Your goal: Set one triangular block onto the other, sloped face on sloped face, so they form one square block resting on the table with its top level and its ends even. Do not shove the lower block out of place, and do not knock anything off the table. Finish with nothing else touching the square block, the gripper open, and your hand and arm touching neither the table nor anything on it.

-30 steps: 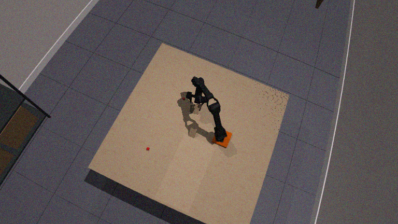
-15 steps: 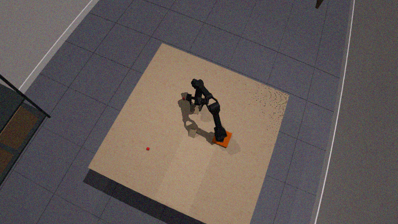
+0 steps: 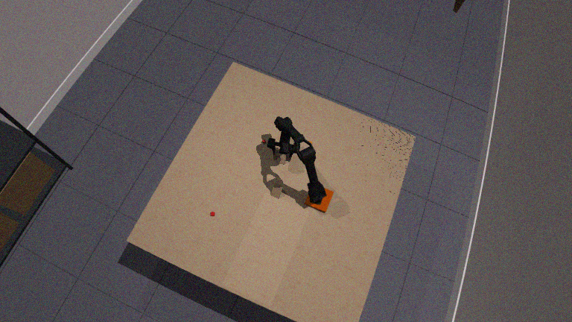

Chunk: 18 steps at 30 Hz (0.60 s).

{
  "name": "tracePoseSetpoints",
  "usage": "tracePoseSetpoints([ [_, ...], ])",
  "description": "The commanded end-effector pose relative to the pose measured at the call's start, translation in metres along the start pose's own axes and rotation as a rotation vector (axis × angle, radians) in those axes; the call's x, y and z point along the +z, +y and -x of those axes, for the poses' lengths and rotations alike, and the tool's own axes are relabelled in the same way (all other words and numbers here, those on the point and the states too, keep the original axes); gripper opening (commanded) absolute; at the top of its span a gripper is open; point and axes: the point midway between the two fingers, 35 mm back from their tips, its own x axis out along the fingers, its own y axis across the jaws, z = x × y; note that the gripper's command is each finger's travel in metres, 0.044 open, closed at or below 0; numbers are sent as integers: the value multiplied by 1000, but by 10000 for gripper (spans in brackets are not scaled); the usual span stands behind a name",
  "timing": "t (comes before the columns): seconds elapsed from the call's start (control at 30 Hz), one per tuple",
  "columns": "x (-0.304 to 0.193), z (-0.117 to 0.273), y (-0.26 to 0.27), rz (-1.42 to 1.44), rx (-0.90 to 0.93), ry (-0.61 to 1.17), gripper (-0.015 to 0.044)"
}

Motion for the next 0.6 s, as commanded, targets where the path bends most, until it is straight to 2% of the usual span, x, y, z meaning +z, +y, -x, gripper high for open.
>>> tracePoseSetpoints([
  [0.0,1,-7,1,5,-1,-11,440],
  [0.17,1,-13,2,7,1,-16,440],
  [0.4,1,-13,2,7,1,-16,256],
  [0.57,1,-13,2,7,1,-16,223],
])
